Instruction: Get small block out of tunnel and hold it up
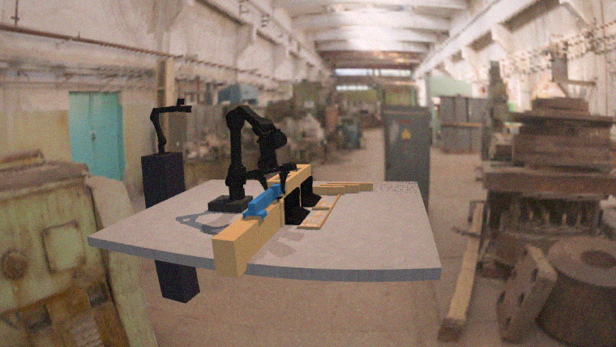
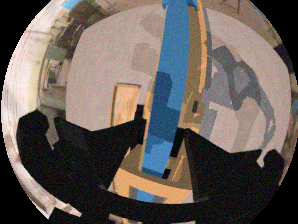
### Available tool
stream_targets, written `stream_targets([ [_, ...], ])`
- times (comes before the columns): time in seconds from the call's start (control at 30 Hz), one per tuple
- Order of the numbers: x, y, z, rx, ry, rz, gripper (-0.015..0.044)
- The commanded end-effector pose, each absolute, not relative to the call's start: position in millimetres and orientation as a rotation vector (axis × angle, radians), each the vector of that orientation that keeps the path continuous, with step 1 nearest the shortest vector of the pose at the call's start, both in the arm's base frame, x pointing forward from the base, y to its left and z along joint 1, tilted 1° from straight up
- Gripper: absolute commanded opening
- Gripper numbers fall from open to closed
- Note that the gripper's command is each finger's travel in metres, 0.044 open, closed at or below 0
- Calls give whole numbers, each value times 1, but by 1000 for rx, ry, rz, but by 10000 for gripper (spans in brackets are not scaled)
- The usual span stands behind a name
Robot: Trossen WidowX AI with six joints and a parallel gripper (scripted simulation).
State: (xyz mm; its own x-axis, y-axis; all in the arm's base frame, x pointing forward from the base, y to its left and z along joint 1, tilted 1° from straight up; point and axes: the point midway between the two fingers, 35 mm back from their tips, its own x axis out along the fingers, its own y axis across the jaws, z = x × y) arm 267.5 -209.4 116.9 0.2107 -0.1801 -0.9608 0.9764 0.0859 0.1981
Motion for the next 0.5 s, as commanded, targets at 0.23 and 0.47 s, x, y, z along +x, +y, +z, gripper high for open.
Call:
stream_targets([
  [0.23, 268, -209, 118, 1113, 952, -1093, 52],
  [0.47, 269, -219, 117, 1113, 952, -1094, 0],
])
